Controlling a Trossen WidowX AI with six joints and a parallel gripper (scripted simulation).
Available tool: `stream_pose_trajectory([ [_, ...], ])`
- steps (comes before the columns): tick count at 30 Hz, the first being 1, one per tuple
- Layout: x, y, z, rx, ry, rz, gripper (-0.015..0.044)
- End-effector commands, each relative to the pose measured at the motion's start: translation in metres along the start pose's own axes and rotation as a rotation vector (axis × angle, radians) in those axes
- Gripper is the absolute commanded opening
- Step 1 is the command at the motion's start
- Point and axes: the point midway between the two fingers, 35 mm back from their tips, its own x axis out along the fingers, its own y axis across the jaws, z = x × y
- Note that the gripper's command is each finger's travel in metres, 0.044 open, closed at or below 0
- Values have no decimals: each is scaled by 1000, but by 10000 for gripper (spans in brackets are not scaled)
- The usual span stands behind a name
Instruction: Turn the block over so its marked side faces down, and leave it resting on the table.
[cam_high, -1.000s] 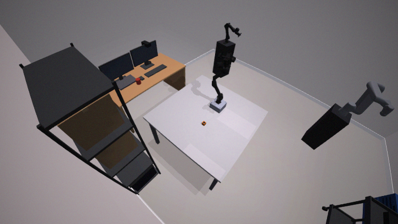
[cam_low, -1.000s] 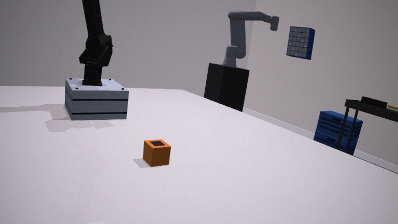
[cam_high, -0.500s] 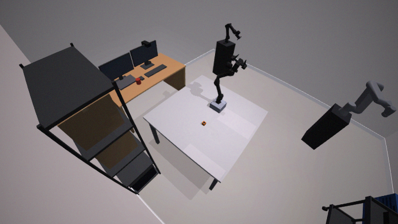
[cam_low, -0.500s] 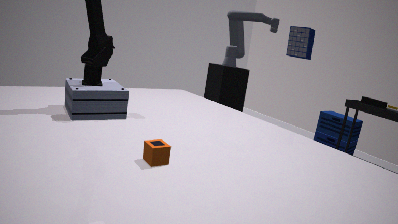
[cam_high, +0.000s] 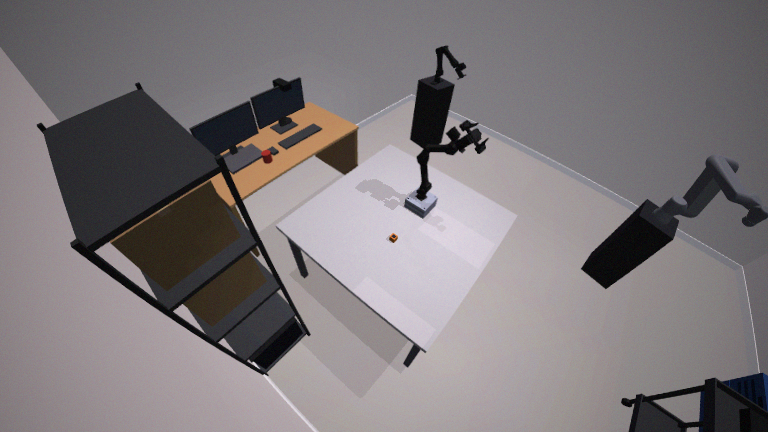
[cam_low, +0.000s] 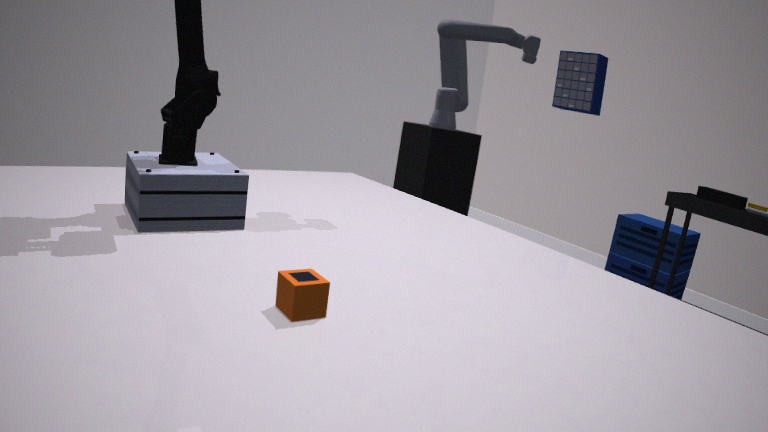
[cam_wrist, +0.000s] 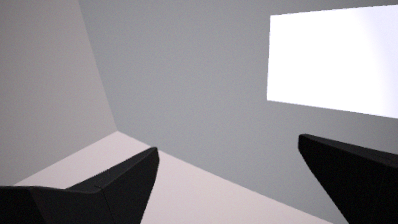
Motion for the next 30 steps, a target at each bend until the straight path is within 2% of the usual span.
stream_pose_trajectory([
  [1, 3, 37, -14, 4, 22, 92, 440],
  [11, -14, 145, -100, 105, 231, 409, 440],
  [19, -40, 184, -155, 192, 385, 530, 440],
  [24, -76, 225, -216, 256, 589, 645, 440],
  [30, -140, 260, -294, 349, 891, 743, 440],
])
